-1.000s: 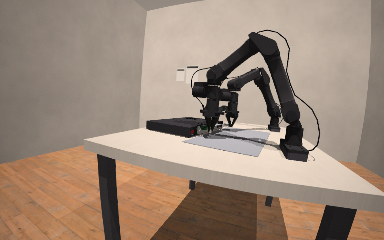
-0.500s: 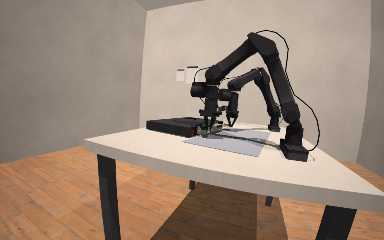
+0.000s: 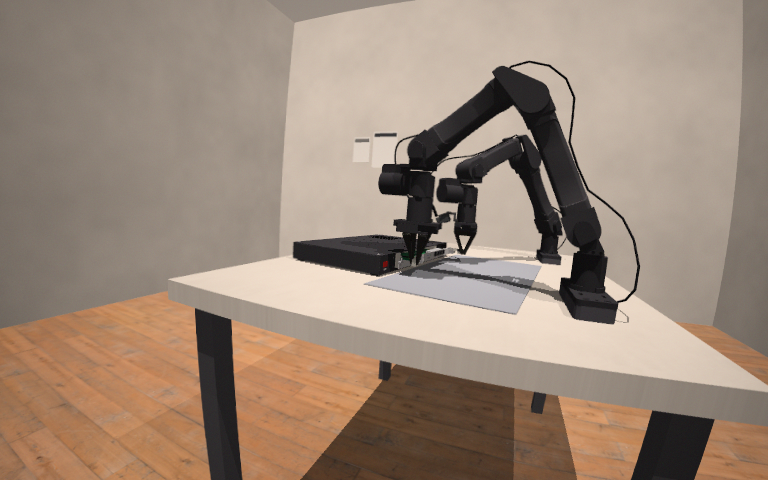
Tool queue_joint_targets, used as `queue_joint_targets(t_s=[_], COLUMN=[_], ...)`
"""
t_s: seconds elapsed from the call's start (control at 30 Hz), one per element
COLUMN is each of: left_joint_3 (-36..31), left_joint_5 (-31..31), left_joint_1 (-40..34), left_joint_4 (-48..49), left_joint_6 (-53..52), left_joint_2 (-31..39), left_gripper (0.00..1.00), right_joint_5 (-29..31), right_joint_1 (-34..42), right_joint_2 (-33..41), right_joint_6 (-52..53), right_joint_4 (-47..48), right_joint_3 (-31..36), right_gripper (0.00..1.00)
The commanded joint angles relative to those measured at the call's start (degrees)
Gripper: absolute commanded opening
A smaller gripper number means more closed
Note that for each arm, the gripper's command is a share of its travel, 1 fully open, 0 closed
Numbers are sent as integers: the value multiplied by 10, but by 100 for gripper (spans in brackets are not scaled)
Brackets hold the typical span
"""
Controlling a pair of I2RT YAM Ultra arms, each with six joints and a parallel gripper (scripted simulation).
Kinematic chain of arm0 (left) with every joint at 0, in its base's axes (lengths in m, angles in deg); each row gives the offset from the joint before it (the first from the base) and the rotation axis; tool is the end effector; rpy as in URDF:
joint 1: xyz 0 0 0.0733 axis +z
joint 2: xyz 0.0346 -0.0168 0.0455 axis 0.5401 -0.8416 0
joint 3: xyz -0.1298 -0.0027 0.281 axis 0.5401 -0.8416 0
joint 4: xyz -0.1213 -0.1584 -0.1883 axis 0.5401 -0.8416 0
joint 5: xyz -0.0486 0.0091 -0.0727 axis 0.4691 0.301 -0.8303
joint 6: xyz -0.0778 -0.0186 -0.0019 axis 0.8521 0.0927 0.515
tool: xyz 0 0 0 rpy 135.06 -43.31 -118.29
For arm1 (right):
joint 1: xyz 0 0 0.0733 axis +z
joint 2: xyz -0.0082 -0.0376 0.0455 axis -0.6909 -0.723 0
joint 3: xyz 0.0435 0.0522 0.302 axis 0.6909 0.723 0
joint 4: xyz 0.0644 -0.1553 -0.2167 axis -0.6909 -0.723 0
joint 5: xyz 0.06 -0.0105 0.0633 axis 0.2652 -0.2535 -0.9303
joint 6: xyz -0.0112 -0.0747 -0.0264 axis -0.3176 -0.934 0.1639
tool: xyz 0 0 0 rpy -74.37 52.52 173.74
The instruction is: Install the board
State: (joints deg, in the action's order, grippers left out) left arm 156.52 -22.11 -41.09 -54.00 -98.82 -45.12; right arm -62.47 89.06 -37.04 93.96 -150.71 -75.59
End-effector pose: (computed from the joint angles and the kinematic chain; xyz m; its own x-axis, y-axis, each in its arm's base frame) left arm 0.3838 -0.0551 0.1502 -0.0914 0.9958 0.0009 0.9956 0.0913 0.0230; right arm 0.3177 0.3214 0.1498 -0.9919 -0.1268 -0.0019 -0.1267 0.9917 -0.0205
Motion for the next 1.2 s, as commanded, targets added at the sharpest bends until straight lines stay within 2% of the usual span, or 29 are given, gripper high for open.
queue_joint_targets(t_s=[0.0,0.33,1.17], left_joint_3=[21,34,29], left_joint_5=[-2,-2,-3], left_joint_1=[3,3,2], left_joint_4=[-15,-19,-14], left_joint_6=[-47,-116,-113], left_joint_2=[-6,-15,-11], left_gripper=[4,4,4], right_joint_5=[6,8,11], right_joint_1=[-7,-12,-25], right_joint_2=[17,23,32], right_joint_6=[-47,-130,-320], right_joint_4=[14,18,26], right_joint_3=[9,19,33], right_gripper=[4,4,4])
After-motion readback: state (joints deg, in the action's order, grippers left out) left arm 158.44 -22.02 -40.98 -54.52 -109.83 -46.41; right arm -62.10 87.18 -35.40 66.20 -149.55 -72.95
